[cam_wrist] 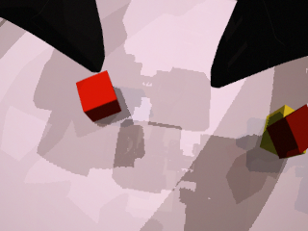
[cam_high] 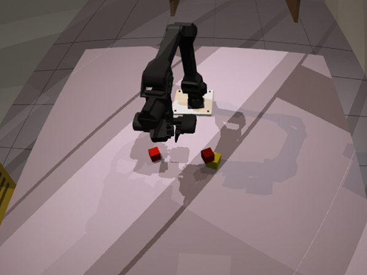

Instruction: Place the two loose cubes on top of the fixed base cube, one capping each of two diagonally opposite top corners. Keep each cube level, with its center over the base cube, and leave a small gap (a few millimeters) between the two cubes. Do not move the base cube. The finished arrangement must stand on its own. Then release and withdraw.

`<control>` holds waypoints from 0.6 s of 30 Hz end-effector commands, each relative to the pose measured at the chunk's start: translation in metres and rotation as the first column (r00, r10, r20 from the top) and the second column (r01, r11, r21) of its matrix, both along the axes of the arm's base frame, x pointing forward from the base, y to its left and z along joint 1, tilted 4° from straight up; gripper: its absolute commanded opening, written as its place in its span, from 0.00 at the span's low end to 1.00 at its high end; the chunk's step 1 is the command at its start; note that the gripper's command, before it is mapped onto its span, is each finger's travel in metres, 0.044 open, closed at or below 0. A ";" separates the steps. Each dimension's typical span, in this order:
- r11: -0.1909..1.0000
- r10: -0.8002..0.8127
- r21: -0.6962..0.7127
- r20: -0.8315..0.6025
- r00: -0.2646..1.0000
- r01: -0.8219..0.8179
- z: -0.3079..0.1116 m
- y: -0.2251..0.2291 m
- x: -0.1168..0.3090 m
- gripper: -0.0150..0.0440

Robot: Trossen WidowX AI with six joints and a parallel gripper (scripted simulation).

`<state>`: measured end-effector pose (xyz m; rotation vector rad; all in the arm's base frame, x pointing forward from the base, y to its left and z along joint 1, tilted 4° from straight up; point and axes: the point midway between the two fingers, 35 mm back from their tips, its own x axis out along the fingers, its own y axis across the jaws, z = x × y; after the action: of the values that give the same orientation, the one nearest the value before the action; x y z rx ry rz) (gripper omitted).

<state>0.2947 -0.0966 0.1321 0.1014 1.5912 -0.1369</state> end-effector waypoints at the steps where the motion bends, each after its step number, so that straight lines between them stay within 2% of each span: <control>1: 0.990 0.144 -0.002 -0.006 0.989 -0.144 0.005 -0.016 -0.007 0.70; 10: 0.878 0.479 0.010 -0.023 0.877 -0.479 0.013 -0.051 -0.027 0.70; 18: 0.865 0.502 0.012 -0.024 0.865 -0.502 0.009 -0.054 -0.028 0.70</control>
<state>0.2673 -0.1490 0.1450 -0.3046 1.5915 0.2677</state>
